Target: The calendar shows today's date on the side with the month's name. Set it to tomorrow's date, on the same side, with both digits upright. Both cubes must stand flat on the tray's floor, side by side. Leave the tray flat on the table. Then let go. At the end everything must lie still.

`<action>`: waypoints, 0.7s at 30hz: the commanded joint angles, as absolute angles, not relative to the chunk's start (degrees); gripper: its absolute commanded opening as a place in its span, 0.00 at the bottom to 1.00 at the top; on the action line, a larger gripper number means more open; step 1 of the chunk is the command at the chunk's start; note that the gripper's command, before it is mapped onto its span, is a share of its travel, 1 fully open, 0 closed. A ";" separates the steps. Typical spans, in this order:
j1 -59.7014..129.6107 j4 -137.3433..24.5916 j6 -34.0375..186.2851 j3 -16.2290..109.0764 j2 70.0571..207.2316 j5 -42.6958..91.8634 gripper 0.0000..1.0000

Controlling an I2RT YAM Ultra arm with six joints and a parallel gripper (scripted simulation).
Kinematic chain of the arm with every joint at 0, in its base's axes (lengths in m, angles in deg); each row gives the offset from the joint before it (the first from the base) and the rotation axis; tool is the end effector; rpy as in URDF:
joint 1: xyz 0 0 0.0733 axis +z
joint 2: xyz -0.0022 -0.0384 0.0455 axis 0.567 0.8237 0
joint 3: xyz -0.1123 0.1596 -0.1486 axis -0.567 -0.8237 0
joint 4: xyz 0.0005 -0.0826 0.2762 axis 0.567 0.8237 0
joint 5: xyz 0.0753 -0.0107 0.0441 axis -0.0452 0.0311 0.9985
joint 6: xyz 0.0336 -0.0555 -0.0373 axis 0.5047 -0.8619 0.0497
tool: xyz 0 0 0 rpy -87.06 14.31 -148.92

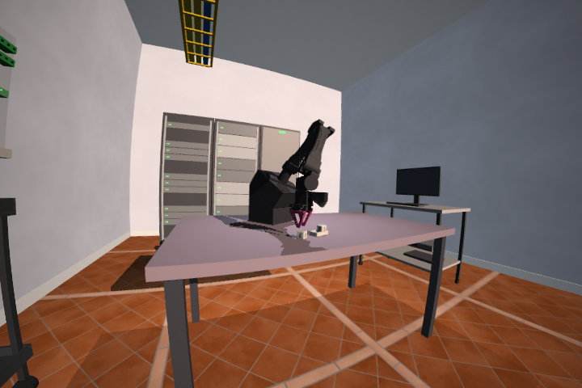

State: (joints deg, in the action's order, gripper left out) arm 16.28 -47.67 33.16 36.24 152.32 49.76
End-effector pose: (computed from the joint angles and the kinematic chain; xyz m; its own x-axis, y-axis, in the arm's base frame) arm 0.3823 -0.0974 0.0556 -0.7043 -0.4304 -0.5646 -0.5118 0.8589 -0.0163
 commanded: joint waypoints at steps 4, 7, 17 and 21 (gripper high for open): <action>13.92 -43.30 31.34 35.27 147.05 51.12 0.47; 13.33 -41.69 30.76 35.42 145.72 51.38 0.47; 12.97 -40.29 30.30 37.51 146.59 51.34 0.47; 15.43 -35.80 31.24 40.81 148.10 47.37 0.47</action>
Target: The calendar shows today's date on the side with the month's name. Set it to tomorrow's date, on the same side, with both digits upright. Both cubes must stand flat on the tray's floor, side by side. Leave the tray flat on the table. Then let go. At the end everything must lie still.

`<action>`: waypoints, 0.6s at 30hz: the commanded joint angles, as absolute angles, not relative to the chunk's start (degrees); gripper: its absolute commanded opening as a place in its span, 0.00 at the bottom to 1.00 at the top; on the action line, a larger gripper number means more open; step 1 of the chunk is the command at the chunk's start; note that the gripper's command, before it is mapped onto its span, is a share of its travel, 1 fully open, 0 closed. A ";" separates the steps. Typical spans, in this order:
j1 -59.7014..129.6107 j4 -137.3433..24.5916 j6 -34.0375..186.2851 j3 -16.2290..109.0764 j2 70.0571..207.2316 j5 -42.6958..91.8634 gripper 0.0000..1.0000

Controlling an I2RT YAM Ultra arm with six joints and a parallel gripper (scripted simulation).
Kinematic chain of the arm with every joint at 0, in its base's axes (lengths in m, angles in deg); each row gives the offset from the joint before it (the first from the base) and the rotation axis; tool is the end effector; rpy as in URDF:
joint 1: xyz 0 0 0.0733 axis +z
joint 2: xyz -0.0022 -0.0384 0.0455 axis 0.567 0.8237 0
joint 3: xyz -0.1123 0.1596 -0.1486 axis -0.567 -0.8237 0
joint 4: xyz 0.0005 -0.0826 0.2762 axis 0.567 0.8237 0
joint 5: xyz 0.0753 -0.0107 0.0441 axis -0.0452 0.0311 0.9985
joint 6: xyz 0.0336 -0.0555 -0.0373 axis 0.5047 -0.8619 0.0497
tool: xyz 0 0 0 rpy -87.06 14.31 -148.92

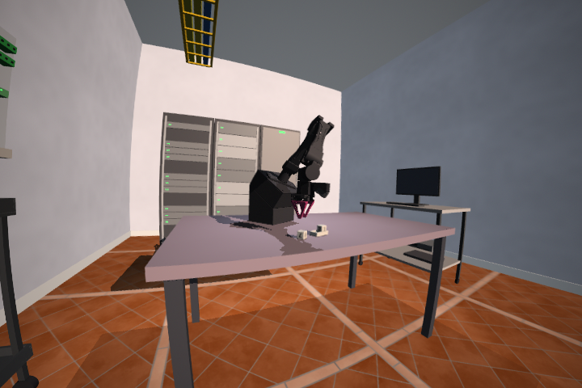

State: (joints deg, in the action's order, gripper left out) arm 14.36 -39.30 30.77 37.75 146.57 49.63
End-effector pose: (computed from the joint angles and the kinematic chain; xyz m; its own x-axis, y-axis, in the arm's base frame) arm 0.3736 -0.1083 0.0928 -0.7085 -0.4394 -0.5522 -0.5121 0.8585 -0.0261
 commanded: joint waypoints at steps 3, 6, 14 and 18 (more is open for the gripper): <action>17.20 -29.72 31.56 45.25 149.62 43.03 0.47; 18.64 -24.56 31.87 49.19 151.03 39.51 0.47; 18.16 -22.19 32.40 51.30 152.38 38.21 0.47; 20.10 -19.06 32.98 54.69 153.97 36.26 0.47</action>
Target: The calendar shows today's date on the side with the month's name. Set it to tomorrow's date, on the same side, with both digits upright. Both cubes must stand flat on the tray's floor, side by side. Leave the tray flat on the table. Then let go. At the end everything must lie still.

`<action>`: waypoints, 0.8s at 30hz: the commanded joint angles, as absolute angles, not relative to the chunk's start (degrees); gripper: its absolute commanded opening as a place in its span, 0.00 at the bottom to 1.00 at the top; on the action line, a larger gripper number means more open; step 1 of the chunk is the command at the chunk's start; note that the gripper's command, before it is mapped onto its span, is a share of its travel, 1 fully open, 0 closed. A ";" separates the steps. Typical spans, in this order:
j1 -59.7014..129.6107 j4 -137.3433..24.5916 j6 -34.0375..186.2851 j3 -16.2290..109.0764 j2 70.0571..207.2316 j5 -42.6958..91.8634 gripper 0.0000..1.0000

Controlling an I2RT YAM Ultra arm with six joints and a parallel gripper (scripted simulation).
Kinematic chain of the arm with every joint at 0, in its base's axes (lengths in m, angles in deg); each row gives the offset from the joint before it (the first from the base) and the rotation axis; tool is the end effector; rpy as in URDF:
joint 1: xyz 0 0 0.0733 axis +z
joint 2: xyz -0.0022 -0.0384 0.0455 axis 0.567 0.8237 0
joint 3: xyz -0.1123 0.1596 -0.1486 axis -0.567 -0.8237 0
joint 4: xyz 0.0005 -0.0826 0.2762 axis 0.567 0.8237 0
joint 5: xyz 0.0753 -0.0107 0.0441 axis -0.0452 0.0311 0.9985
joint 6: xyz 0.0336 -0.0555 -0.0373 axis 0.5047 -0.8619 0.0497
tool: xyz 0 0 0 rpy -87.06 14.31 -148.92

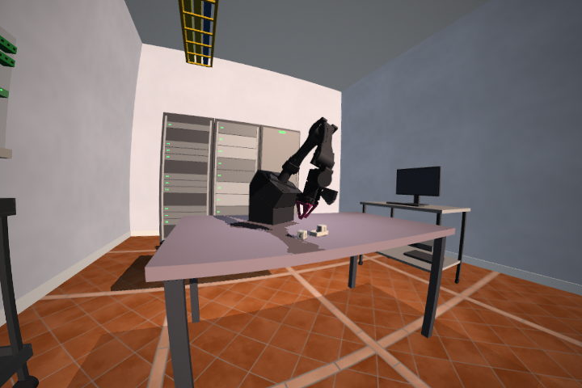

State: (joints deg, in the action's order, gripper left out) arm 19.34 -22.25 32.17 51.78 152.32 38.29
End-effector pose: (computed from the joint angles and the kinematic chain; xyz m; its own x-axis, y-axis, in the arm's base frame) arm 0.3992 -0.0925 0.1111 -0.8015 -0.4935 -0.3376 -0.5168 0.8558 -0.0241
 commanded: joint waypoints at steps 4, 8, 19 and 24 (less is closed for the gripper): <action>21.87 -12.52 34.19 60.79 157.29 32.19 0.47; 22.77 -9.18 34.81 63.90 158.99 30.11 0.47; 23.91 -3.64 35.88 69.16 161.92 26.78 0.47; 25.01 0.15 36.77 73.19 164.42 24.97 0.47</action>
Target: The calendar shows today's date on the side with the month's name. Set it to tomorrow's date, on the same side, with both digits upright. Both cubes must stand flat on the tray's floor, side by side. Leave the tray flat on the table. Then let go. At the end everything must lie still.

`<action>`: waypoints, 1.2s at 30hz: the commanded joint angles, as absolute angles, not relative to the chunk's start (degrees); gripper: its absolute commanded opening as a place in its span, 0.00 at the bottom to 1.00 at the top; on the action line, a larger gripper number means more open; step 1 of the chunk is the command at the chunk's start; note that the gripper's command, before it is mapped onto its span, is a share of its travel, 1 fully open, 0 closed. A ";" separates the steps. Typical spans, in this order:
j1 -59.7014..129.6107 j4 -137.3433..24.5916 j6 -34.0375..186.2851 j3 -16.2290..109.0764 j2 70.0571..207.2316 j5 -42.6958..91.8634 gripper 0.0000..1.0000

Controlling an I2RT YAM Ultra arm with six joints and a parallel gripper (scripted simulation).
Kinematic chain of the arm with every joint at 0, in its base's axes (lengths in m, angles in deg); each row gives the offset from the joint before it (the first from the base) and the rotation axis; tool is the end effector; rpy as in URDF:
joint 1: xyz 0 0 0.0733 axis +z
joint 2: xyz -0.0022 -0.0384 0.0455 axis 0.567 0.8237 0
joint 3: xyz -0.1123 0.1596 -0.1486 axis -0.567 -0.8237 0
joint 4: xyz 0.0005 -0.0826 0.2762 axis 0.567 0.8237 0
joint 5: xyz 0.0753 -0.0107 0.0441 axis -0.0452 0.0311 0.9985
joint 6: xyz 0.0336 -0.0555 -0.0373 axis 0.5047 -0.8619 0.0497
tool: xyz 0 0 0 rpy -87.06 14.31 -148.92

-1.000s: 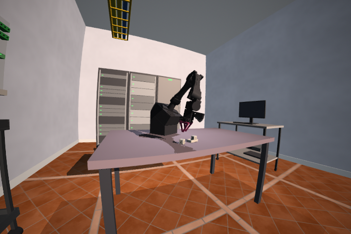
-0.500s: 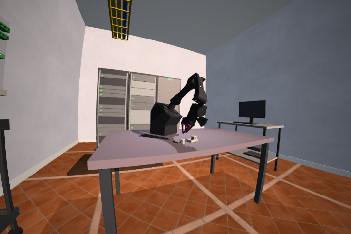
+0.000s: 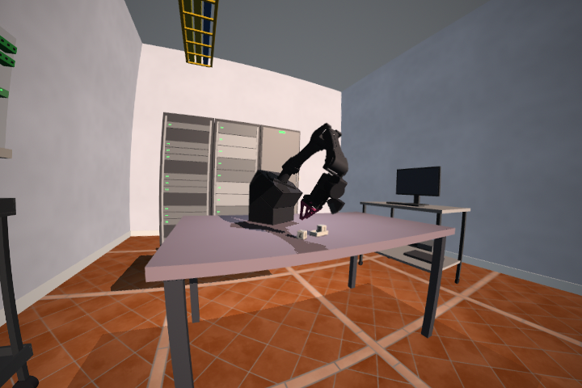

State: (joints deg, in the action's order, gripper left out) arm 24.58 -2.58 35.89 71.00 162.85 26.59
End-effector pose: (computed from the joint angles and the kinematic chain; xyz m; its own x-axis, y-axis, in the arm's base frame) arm 0.4283 -0.0725 0.1256 -0.8529 -0.5176 -0.0683 -0.5172 0.8555 -0.0245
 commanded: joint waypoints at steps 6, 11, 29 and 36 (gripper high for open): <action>26.62 7.85 38.58 81.36 169.48 21.29 0.47; 27.89 13.92 40.00 87.81 173.47 18.38 0.47; 27.31 14.41 40.20 88.73 174.20 17.70 0.47; 27.46 14.13 40.25 89.24 174.53 17.70 0.47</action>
